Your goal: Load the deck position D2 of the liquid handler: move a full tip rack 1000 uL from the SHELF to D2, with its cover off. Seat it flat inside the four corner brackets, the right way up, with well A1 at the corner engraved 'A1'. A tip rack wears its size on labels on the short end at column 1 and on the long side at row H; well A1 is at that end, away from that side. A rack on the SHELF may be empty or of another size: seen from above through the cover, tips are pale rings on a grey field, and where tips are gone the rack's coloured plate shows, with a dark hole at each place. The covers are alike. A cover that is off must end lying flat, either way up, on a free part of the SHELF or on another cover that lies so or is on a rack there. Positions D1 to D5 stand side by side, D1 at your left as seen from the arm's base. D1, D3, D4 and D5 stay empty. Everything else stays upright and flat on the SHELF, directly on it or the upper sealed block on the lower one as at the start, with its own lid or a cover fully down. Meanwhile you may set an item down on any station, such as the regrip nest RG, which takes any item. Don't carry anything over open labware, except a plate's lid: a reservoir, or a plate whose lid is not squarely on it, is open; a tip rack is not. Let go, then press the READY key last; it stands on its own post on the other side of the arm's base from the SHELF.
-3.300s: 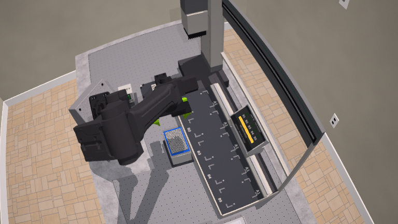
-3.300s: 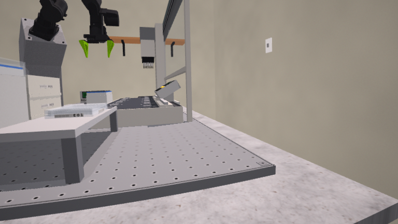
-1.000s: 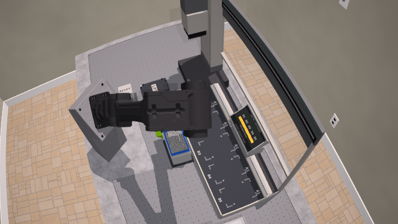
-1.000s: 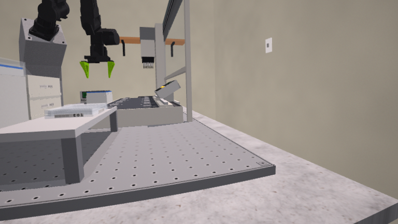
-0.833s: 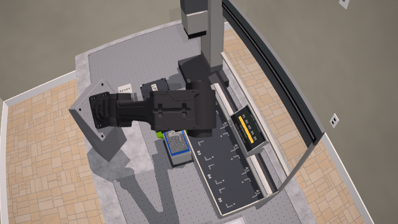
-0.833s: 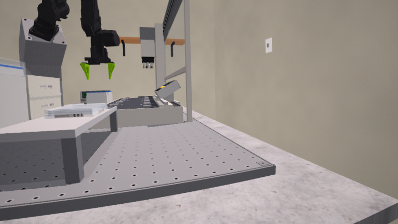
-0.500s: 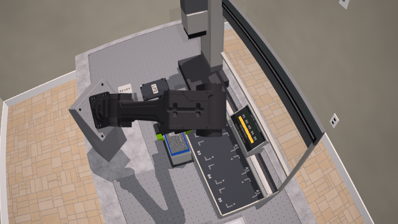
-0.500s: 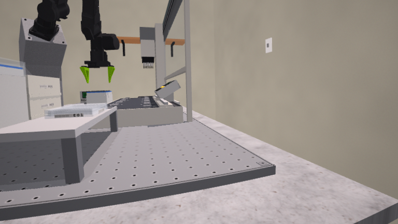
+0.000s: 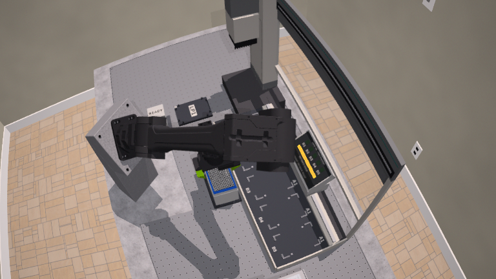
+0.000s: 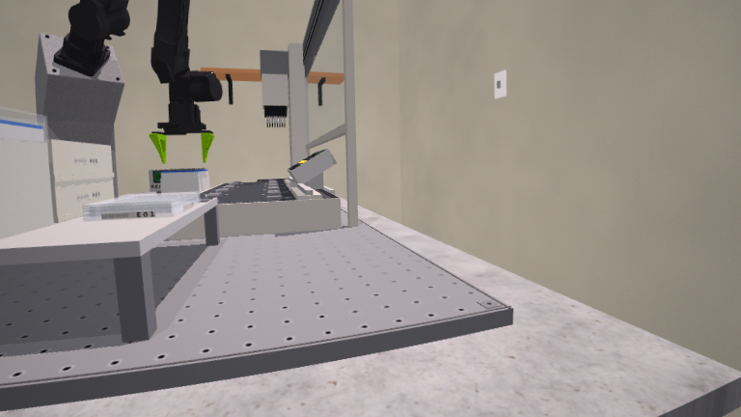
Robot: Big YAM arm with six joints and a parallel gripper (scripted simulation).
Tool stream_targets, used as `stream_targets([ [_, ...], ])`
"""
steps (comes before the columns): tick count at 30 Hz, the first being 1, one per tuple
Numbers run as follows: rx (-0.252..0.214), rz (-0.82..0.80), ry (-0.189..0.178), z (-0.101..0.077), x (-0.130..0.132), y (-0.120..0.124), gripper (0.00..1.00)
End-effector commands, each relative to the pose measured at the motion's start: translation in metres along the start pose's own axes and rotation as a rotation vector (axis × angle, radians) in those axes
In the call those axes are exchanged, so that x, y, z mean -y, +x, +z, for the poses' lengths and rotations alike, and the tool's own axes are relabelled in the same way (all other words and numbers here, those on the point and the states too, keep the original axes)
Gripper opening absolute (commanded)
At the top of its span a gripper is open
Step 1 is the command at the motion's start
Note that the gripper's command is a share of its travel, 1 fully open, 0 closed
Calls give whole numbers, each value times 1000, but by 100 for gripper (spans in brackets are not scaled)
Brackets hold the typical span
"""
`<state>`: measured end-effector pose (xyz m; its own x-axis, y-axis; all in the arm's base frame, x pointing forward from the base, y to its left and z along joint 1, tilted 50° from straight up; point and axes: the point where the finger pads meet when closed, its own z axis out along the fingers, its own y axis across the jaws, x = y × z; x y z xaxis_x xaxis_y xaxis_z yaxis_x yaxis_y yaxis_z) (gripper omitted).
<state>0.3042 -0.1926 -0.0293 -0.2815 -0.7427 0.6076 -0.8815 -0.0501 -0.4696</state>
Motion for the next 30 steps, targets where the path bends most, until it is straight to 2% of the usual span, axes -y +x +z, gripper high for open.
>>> stream_targets([
  [1,-5,-6,1,6,1,2,100],
  [30,-5,-7,0,49,0,2,100],
])
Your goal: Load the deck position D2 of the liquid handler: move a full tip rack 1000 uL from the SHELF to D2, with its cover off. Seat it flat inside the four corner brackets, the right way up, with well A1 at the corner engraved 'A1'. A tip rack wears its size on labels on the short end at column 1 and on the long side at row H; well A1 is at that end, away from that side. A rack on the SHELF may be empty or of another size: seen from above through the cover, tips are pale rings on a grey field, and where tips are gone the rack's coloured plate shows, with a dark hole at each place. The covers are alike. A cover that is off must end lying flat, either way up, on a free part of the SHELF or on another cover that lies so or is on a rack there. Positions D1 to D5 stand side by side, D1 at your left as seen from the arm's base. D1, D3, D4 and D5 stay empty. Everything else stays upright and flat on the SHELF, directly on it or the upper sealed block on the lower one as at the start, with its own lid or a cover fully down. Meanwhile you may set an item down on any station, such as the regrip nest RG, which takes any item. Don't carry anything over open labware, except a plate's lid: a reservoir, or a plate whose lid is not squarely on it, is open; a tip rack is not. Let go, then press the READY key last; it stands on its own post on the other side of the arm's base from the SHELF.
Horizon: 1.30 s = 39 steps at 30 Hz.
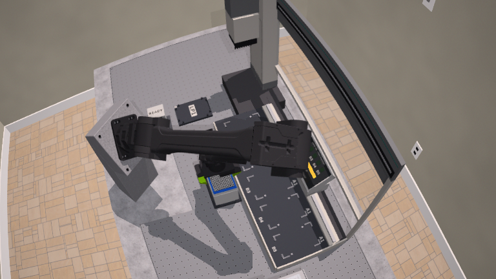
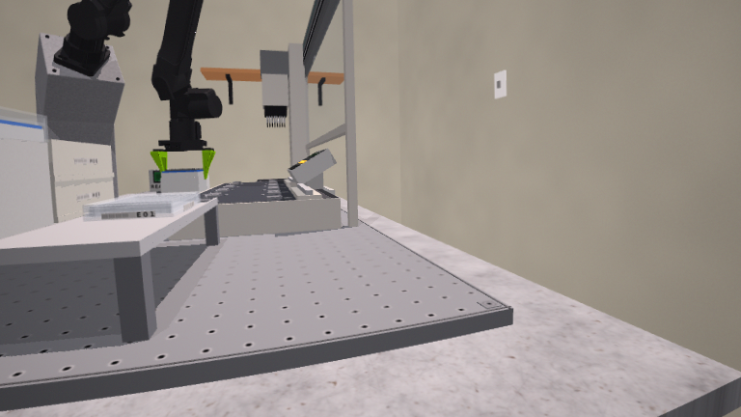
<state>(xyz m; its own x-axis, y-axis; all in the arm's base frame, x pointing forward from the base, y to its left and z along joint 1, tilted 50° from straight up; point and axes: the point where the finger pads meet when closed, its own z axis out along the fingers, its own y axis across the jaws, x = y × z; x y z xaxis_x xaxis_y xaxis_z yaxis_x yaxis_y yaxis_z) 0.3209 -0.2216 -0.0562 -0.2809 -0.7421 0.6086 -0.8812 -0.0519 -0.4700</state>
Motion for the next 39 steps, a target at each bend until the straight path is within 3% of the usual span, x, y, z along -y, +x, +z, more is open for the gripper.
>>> stream_targets([
  [1,-4,-6,-2,8,-1,2,100],
  [9,-2,-9,12,10,6,0,100],
  [39,-2,-8,12,10,6,0,100],
])
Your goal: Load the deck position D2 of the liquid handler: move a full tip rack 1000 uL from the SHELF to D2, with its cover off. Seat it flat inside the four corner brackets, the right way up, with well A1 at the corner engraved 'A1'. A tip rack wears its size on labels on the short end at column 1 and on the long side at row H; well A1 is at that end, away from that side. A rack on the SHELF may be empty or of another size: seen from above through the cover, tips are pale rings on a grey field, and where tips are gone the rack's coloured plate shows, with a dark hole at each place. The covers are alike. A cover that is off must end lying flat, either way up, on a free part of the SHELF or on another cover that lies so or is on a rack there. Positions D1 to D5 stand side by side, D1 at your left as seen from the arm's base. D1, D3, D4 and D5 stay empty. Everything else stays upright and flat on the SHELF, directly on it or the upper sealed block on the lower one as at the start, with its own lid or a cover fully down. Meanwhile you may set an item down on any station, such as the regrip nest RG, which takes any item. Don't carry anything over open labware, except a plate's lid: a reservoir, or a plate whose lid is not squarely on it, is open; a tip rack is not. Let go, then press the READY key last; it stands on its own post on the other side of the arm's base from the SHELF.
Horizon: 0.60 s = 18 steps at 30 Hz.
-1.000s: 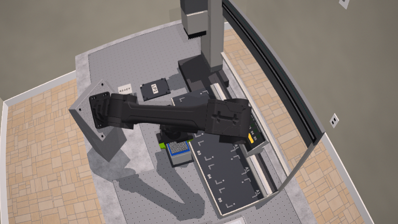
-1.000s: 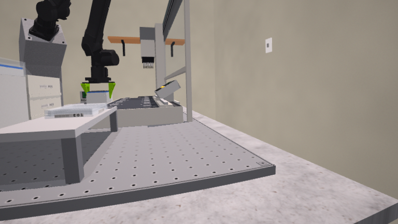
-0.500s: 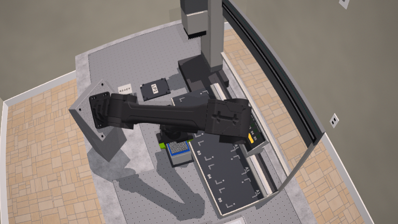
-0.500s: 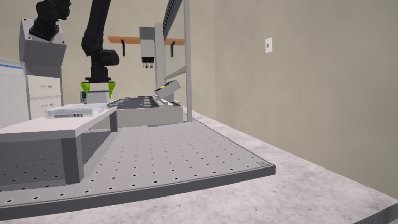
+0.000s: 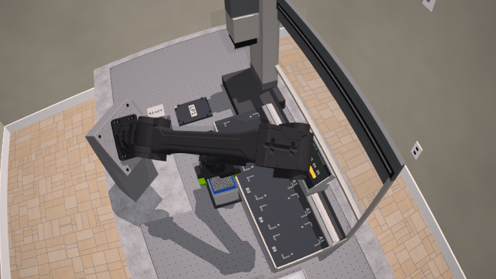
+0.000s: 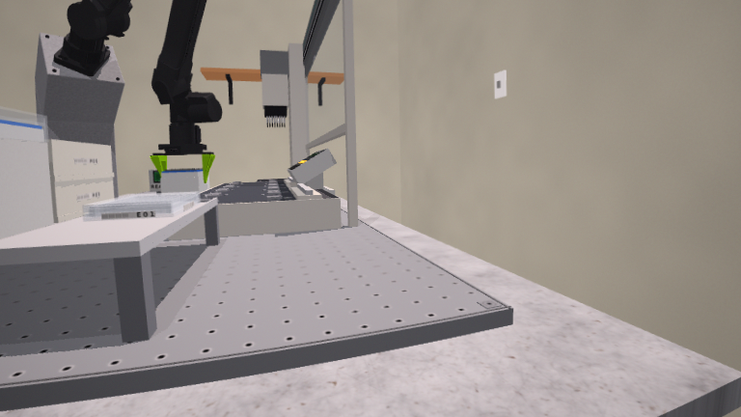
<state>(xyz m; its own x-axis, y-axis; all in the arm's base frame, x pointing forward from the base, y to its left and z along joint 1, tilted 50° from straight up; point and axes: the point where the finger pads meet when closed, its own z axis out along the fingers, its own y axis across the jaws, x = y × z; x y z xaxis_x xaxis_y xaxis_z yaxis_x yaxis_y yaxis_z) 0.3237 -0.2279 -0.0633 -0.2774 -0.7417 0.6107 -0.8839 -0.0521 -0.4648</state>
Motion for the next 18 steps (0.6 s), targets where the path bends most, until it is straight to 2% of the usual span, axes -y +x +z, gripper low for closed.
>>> stream_targets([
  [1,-2,-4,17,0,7,0,100],
  [12,-2,-4,17,0,7,0,100],
  [13,-2,-4,17,0,7,0,0],
  [18,7,-8,-2,-4,-4,-2,0],
])
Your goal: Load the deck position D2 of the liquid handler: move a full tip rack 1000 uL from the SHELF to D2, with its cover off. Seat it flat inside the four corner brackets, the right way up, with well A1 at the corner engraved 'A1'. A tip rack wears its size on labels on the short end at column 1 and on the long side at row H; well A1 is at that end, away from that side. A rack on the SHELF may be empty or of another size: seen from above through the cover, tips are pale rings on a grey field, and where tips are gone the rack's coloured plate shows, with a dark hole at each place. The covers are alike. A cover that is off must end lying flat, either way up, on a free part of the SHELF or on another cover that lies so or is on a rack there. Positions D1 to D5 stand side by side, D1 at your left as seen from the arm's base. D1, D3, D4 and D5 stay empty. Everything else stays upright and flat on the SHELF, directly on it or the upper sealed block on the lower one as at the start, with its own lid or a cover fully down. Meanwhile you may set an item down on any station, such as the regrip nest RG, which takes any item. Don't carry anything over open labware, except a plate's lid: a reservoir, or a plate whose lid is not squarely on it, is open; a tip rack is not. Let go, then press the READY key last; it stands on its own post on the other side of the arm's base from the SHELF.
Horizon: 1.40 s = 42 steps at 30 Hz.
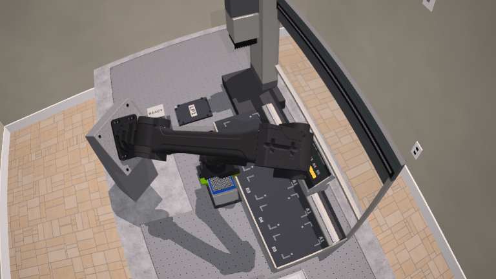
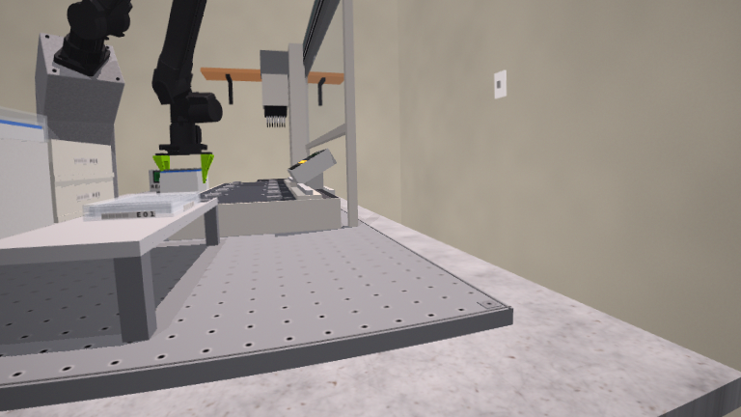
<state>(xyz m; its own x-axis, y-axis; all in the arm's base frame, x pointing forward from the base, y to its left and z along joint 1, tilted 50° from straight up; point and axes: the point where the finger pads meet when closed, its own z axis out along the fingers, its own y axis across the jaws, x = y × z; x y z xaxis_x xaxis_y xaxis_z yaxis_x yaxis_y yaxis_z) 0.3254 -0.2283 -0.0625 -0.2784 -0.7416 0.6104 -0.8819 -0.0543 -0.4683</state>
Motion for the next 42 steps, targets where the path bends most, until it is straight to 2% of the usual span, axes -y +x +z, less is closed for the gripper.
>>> stream_targets([
  [1,7,-9,-6,-4,-5,-3,0],
  [31,7,-9,-6,-4,-5,-3,0],
  [32,6,-8,6,-8,2,-3,0],
  [34,6,-8,6,-8,2,-3,0],
  [36,16,-14,-10,-16,-10,-7,0],
  [42,15,-13,-9,-25,-9,-6,0],
])
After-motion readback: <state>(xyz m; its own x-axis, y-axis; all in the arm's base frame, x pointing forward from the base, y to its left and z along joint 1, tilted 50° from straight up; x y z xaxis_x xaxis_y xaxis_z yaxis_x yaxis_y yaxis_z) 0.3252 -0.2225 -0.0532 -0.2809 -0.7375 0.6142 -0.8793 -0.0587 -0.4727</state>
